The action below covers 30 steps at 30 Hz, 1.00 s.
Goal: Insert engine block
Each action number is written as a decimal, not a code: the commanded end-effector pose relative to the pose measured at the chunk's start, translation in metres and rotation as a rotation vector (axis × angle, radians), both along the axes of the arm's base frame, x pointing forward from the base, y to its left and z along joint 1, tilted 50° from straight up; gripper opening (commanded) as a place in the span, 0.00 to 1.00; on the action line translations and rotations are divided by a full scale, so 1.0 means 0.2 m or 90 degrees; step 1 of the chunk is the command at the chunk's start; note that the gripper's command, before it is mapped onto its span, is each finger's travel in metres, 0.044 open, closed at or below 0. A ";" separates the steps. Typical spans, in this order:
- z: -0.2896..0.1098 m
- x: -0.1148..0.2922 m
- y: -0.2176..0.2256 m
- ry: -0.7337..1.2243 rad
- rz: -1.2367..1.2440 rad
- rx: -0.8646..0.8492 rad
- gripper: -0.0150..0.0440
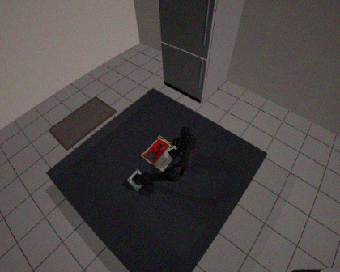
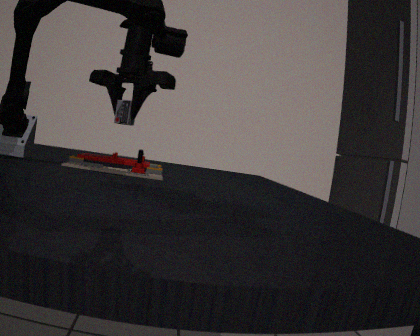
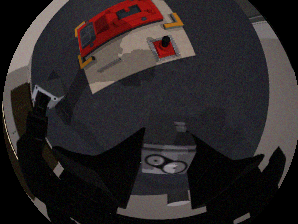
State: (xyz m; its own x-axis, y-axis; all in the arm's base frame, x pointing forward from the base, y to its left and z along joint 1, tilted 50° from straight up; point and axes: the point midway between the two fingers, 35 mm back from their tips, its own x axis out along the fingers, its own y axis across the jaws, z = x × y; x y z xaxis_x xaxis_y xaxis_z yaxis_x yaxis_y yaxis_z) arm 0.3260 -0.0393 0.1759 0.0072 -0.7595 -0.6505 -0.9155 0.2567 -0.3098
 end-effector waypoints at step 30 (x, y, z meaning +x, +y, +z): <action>-0.03 0.00 -0.04 0.496 0.418 0.000 0.25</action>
